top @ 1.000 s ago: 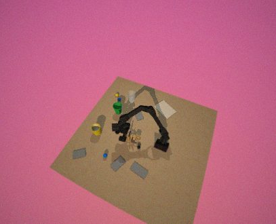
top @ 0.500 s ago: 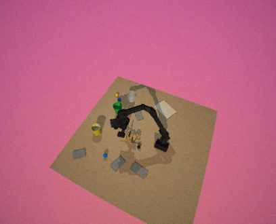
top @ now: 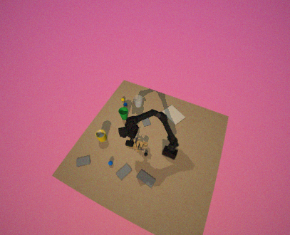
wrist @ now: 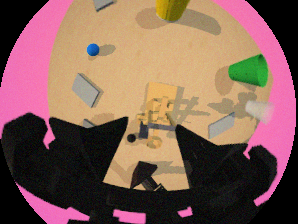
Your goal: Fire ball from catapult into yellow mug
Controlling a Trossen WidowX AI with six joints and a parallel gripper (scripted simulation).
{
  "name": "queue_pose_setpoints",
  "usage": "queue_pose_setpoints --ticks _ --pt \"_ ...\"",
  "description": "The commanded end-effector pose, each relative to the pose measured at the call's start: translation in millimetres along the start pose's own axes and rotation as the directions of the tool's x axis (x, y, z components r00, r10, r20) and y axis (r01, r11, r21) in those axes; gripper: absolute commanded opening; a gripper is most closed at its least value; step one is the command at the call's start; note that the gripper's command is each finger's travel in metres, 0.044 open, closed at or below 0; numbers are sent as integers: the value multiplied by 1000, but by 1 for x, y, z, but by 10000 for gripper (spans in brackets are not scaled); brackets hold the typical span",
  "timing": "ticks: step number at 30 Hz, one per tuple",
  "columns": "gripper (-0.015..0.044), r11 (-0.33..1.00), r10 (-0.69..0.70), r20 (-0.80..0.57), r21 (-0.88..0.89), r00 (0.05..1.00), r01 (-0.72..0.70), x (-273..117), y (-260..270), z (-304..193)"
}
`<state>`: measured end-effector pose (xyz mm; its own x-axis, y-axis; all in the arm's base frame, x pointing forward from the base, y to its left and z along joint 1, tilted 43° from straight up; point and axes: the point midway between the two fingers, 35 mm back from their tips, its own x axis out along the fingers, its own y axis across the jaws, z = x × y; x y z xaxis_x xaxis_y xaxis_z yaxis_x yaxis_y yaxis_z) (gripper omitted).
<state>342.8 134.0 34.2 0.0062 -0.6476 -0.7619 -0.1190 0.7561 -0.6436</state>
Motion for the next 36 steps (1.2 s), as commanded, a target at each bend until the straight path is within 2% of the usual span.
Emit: queue_pose_setpoints --ticks 1,12,20,36 --pt "300 999 -3 -18 35 1000 4 18 26 -36" --pt "300 984 -18 -51 177 999 27 76 54 -134" --pt "300 983 -19 -52 180 998 28 78 49 -135" --pt "300 983 -20 -51 180 998 29 106 48 -136"
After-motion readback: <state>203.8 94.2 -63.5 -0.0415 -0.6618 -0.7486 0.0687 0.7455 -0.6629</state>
